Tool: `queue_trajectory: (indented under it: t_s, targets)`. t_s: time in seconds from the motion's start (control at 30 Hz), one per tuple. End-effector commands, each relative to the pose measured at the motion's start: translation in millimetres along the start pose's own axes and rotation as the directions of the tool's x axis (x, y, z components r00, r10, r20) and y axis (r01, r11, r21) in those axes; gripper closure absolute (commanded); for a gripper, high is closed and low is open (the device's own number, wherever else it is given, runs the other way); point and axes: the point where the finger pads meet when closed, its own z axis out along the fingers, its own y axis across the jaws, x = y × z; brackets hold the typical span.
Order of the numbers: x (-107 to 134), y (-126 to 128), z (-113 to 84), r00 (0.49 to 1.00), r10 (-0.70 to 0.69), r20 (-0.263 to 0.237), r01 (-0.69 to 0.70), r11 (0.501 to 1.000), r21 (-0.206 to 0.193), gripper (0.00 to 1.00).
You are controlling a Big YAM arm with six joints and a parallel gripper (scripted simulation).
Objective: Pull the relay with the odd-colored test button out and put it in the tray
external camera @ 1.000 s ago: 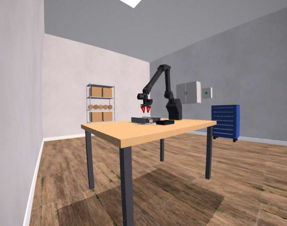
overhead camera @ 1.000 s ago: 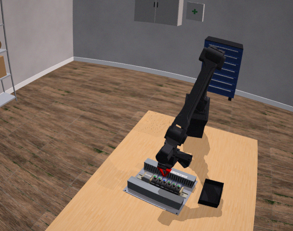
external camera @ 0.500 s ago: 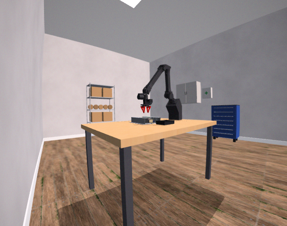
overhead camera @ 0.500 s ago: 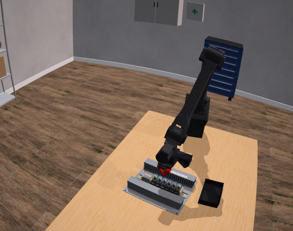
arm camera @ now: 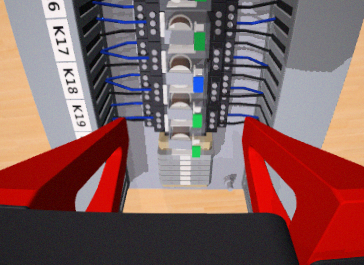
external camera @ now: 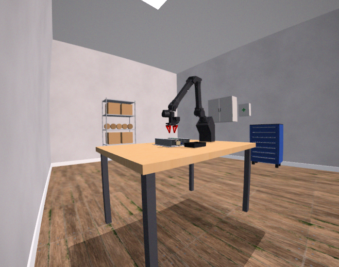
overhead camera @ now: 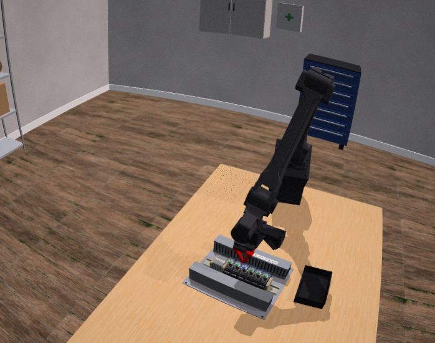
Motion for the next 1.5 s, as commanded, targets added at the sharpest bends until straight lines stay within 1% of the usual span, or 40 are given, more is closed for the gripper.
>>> queue_trajectory:
  t_s: [0.0, 0.13, 0.3, 0.53, 1.47]
  targets:
    - [-1, -26, -23.3, 1.000, -0.002, -0.003, 0.003, 0.998, 0.059, 0.41]
    - [0, -26, -23.1, 1.000, -0.002, -0.004, 0.002, 0.998, 0.057, 0.41]
    - [1, -17, -19.0, 1.000, 0.001, -0.004, -0.001, 0.999, 0.040, 0.41]
    - [1, -13, -16.8, 1.000, 0.002, -0.004, -0.002, 1.000, 0.031, 0.41]
    - [3, -7, -15.2, 1.000, 0.002, -0.005, -0.002, 1.000, 0.029, 0.41]
